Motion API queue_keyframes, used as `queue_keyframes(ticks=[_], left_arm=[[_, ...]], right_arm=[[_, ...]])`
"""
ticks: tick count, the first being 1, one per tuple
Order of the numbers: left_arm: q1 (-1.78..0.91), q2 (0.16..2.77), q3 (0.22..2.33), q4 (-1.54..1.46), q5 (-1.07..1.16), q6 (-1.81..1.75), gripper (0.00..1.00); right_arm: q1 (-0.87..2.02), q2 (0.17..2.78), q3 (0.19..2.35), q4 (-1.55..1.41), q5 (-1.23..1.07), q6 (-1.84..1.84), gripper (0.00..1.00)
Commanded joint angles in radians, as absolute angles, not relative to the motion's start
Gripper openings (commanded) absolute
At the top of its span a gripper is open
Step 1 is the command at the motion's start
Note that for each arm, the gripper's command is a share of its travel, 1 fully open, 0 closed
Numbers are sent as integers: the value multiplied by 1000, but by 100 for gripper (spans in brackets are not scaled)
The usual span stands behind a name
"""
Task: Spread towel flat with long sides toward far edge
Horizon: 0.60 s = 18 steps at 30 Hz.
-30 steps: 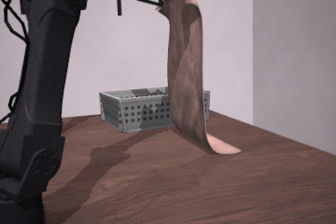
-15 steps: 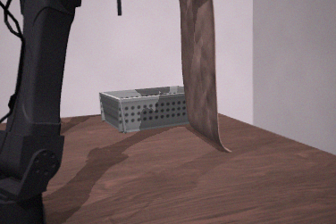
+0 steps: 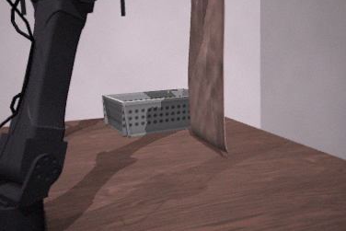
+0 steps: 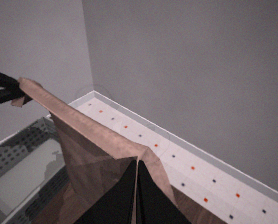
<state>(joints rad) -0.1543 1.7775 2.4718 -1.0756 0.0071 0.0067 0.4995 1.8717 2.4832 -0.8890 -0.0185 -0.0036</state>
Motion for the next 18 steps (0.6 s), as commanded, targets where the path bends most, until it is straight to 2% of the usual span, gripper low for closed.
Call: queue_keyframes(ticks=[1, 18], left_arm=[[-162, 1762, 2513, -1078, -11, -9, 0], [-162, 1762, 2518, -1068, -11, -9, 0]], right_arm=[[503, 1875, 2518, -891, 5, 7, 0], [503, 1871, 2521, -893, 5, 4, 0]])
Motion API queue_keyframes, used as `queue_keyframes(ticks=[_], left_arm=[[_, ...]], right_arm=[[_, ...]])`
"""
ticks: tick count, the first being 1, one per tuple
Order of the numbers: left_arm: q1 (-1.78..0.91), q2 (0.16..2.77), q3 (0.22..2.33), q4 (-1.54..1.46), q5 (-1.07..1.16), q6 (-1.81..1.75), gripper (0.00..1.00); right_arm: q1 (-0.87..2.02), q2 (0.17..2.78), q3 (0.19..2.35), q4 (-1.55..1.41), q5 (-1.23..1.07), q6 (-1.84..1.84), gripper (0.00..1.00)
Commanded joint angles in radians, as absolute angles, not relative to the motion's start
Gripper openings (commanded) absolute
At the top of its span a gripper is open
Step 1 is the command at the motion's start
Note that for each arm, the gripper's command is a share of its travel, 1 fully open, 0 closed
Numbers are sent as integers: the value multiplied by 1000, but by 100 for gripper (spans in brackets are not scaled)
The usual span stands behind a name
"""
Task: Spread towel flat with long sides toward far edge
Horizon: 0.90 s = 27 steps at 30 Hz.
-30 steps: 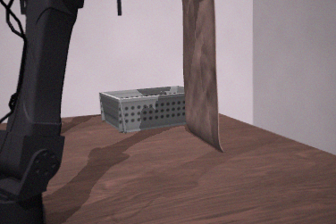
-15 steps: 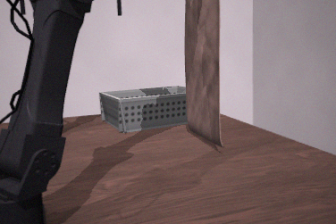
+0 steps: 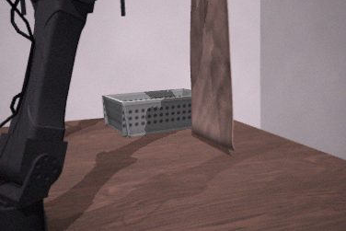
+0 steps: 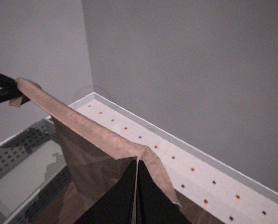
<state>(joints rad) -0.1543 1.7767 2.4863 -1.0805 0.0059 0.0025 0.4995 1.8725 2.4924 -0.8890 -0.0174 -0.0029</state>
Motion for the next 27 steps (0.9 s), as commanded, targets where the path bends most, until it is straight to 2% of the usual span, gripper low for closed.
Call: queue_keyframes(ticks=[1, 17, 18, 20, 21, 26, 27], left_arm=[[-161, 1789, 2519, -1044, -11, -9, 0], [-141, 1899, 2508, -811, -11, -8, 0], [-139, 1932, 2499, -735, -10, -7, 0], [-139, 1947, 2521, -737, -10, -7, 0], [-137, 1962, 2475, -628, -9, -6, 0], [-139, 1982, 2491, -605, -11, -7, 0], [-136, 2016, 2432, -504, -8, -5, 0]], right_arm=[[485, 1883, 2518, -860, 5, 4, 0], [395, 1980, 2556, -724, 6, 4, 0], [365, 1984, 2463, -629, 4, 3, 0], [367, 1980, 2488, -605, 5, 4, 0], [333, 1996, 2415, -522, -29, -4, 0], [359, 1894, 2230, -324, 2, 7, 0], [312, 1922, 2204, -236, -18, 2, 0]])
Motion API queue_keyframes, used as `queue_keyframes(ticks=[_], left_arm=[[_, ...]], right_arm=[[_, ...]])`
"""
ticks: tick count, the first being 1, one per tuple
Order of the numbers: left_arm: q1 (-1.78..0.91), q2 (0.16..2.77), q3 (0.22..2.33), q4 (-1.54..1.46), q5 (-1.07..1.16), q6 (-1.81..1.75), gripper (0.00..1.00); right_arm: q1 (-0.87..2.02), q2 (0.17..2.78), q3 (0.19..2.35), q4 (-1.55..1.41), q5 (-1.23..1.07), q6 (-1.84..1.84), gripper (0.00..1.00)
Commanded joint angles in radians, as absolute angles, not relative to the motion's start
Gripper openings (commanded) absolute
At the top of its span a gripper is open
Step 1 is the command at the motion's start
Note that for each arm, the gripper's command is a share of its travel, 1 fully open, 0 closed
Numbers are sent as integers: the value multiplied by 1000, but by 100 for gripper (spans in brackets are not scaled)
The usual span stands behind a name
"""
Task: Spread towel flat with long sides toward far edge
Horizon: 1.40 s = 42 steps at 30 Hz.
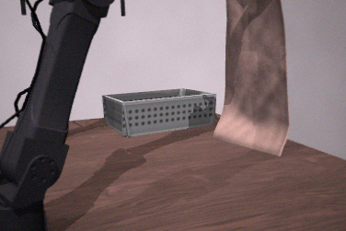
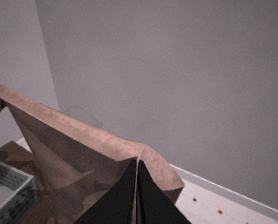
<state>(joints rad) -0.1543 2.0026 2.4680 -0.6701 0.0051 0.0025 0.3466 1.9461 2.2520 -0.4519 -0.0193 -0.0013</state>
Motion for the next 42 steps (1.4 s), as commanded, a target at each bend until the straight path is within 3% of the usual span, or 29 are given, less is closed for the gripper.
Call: queue_keyframes(ticks=[1, 5, 10, 20, 22, 32, 42], left_arm=[[-136, 2016, 2432, -504, -8, -5, 0], [-138, 1902, 2231, -310, -9, -4, 0], [-139, 1852, 2095, -166, -10, -5, 0], [-139, 1899, 2129, -117, -11, -5, 0], [-136, 1935, 2019, 91, -8, -3, 0], [-135, 2058, 2028, 457, -9, -2, 0], [-136, 2059, 2050, 476, -11, -2, 0]], right_arm=[[312, 1922, 2204, -236, -18, 2, 0], [318, 1872, 2054, -42, 2, 5, 0], [325, 1896, 2024, 69, 4, 6, 0], [326, 1926, 2056, 85, 6, 5, 0], [297, 1957, 2009, 243, 4, 4, 0], [269, 2081, 2051, 475, 5, 6, 0], [281, 2082, 2063, 475, 6, 6, 0]])
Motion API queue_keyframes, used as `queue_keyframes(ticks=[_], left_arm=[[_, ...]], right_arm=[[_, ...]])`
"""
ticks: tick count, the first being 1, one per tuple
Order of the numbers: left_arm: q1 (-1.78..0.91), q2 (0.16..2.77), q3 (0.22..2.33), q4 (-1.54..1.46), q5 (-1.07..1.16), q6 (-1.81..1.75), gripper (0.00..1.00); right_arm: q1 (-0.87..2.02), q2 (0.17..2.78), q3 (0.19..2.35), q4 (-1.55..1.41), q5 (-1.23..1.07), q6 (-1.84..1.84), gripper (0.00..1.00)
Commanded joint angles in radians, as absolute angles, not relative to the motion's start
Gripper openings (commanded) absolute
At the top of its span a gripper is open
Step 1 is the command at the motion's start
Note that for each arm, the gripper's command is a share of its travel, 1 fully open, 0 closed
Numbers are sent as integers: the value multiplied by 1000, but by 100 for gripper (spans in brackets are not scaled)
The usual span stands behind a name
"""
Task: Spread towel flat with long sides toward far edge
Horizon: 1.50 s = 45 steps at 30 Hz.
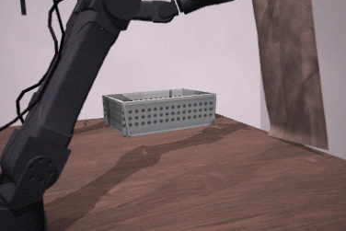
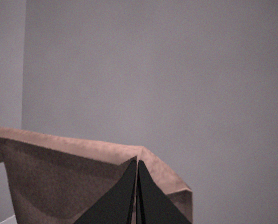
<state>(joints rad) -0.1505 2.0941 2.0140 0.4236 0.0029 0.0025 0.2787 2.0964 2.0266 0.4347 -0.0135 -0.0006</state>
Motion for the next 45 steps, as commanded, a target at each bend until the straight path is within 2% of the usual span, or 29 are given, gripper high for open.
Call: queue_keyframes(ticks=[1, 21, 45], left_arm=[[-136, 2047, 2048, 462, -11, -2, 0], [-136, 2011, 1941, 325, -11, -3, 0], [-136, 2007, 1942, 341, -11, -3, 0]], right_arm=[[281, 2055, 2060, 455, 6, 5, 0], [281, 2008, 1934, 333, 6, 3, 0], [281, 2006, 1951, 334, 6, 4, 0]])
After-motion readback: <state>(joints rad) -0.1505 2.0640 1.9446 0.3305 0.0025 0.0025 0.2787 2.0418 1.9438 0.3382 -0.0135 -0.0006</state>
